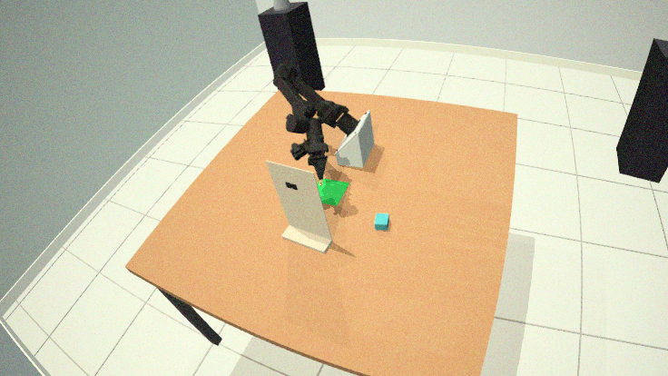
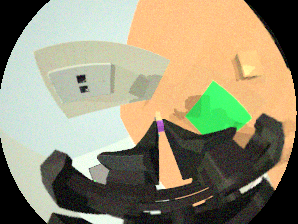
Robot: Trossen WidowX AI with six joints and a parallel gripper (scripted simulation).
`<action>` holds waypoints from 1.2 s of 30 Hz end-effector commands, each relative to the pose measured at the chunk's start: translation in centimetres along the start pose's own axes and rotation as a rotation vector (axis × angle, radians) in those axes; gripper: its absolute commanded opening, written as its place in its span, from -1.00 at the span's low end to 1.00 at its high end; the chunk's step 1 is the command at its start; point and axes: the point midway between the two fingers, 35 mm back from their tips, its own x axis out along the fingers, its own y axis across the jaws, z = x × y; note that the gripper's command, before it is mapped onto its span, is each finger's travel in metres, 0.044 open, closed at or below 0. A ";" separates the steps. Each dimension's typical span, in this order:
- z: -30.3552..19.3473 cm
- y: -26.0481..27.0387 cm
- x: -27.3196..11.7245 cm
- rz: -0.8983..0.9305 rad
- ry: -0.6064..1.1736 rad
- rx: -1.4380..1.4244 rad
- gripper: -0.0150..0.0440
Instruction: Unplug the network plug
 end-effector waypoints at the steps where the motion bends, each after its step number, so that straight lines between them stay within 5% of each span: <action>1: -0.1 -1.1 -0.2 -0.046 0.041 -0.018 -0.49; 18: -1.3 -6.7 -2.2 -0.258 0.238 -0.065 -0.49; 36: -1.5 -8.0 -1.2 -0.267 0.249 -0.066 -0.49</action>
